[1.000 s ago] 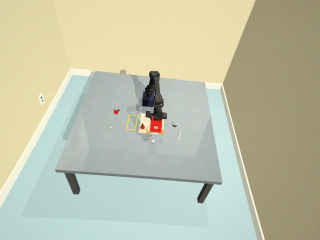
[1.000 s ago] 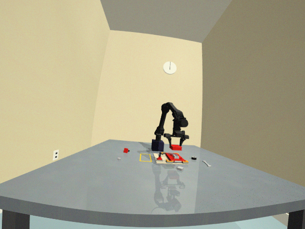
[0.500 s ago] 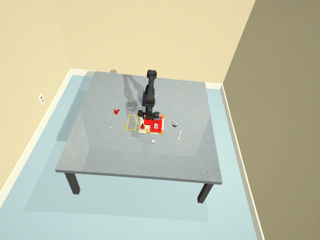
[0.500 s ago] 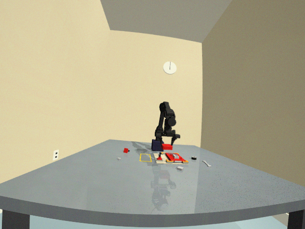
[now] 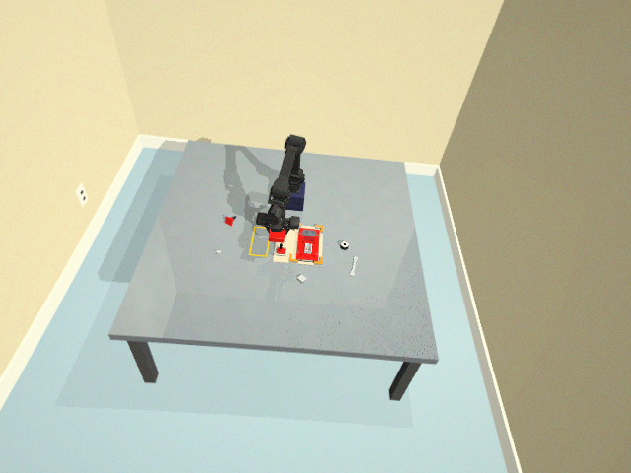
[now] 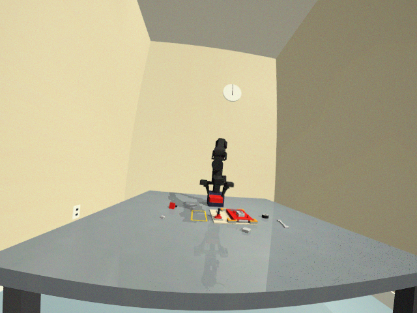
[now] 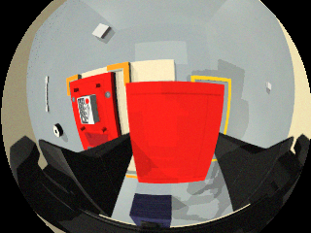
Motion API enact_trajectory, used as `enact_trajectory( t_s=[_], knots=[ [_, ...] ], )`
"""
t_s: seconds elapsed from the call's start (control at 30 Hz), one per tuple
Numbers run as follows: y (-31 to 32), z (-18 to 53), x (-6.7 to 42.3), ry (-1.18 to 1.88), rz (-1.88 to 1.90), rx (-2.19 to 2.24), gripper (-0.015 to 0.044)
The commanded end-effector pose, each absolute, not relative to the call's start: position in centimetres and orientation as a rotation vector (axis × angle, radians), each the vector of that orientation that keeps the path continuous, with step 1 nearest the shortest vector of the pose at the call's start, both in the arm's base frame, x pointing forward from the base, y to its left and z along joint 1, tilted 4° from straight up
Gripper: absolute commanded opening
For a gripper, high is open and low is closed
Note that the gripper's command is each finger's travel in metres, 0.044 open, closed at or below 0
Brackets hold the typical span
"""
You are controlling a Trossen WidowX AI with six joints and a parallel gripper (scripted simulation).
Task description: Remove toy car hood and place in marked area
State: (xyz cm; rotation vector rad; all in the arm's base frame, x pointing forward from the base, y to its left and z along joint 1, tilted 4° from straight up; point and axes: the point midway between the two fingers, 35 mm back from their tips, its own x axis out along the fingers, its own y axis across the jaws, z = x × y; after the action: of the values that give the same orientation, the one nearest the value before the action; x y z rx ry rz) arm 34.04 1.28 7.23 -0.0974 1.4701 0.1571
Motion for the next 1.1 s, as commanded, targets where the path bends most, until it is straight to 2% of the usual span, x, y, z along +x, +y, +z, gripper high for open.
enact_trajectory(
  t_s=[0.0,0.57,1.07],
  knots=[
    [-0.5,7.1,33.7,1.471,0.157,-0.093,0.0000],
    [-7.3,6.9,32.1,1.471,0.160,-0.121,0.0000],
    [-7.5,6.1,32.2,1.471,0.161,-0.123,0.0000]
  ],
)
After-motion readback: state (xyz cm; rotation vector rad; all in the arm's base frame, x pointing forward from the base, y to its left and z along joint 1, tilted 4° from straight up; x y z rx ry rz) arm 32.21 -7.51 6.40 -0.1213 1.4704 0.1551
